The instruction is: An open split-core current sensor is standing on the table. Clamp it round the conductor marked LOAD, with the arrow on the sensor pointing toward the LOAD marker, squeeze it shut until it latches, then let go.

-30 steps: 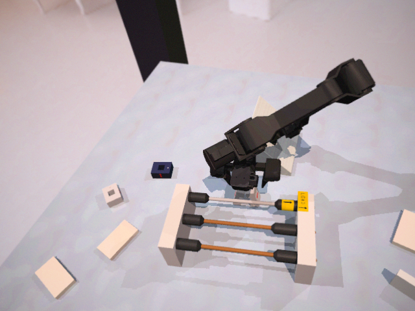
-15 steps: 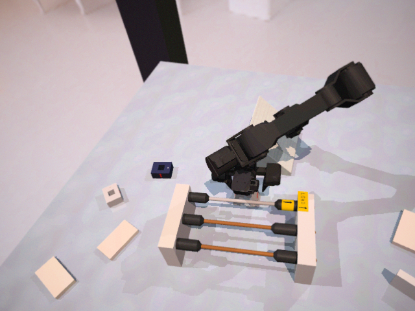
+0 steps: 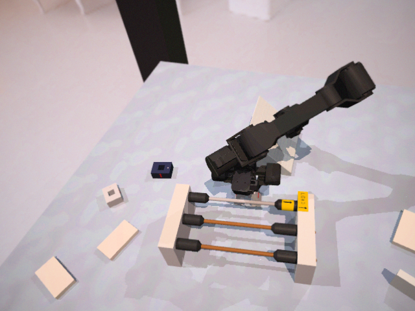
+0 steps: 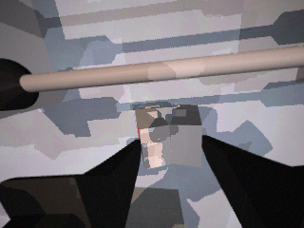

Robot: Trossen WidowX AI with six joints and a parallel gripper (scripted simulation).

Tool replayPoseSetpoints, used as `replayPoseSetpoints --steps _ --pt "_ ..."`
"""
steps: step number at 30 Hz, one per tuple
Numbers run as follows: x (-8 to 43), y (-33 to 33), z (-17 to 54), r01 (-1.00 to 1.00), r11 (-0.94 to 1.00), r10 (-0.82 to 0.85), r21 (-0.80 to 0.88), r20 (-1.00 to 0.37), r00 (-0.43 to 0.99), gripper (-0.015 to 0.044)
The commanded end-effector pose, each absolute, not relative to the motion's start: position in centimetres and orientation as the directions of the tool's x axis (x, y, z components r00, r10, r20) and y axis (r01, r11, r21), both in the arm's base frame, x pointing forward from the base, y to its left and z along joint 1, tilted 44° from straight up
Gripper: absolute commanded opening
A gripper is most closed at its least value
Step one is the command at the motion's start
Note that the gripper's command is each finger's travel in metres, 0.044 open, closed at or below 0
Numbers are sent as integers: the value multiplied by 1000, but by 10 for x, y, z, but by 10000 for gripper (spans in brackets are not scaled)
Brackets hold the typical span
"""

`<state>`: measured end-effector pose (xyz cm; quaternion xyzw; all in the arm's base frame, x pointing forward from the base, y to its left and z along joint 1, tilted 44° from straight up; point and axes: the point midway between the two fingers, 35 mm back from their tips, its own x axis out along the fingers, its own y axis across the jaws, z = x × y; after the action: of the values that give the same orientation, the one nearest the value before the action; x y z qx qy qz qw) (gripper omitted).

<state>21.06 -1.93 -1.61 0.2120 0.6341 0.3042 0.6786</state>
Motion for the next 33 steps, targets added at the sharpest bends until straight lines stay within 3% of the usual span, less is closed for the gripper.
replayPoseSetpoints --steps 1,10,33 --pt "211 -19 -16 -145 725 682 674 -731 10 209" --pt "215 -40 2 -142 728 679 671 -734 10 0" --pt "209 -102 73 -174 719 684 673 -730 6 0"
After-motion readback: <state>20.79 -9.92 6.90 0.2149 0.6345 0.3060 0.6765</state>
